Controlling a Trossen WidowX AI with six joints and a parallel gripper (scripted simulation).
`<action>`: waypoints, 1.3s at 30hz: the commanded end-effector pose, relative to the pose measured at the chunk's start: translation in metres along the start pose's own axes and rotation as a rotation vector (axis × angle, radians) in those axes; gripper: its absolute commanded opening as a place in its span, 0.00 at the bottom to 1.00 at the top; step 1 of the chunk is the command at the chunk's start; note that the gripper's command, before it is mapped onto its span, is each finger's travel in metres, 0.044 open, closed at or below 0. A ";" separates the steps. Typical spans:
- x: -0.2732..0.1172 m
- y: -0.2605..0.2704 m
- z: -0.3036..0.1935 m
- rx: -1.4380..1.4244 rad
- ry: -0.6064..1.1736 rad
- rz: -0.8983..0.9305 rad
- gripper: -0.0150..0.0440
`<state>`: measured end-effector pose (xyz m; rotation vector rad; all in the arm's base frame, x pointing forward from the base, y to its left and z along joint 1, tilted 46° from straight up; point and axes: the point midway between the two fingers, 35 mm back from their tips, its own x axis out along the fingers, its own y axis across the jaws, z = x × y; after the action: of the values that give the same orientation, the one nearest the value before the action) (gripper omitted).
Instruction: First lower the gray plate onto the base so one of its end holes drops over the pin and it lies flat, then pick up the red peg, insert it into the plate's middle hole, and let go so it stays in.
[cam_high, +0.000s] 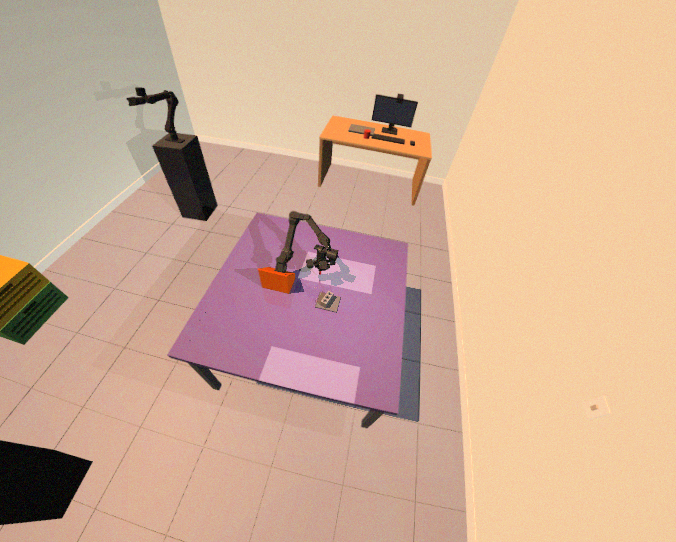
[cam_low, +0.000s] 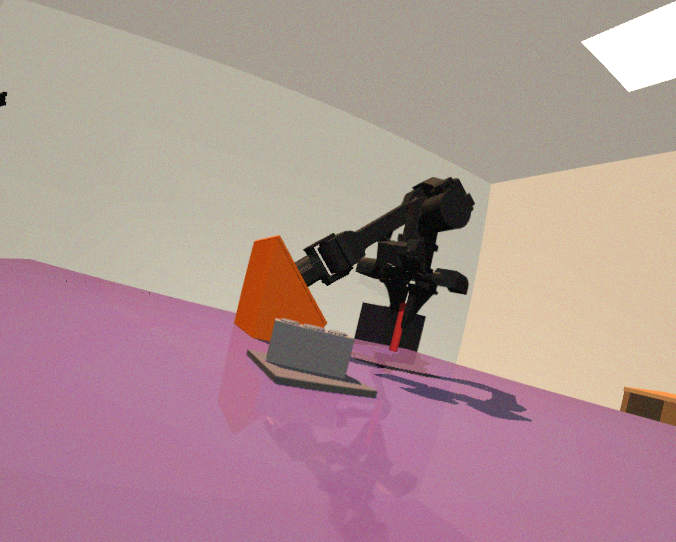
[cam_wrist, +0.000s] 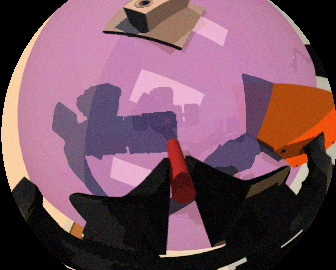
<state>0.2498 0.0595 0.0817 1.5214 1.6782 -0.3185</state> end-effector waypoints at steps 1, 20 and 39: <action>-0.014 0.001 0.002 -0.001 -0.006 0.001 0.25; -0.032 0.011 0.026 0.000 -0.005 -0.001 0.25; -0.037 0.022 0.081 -0.001 -0.011 -0.001 0.25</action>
<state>0.2942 -0.0070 0.0691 1.5192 1.6790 -0.3248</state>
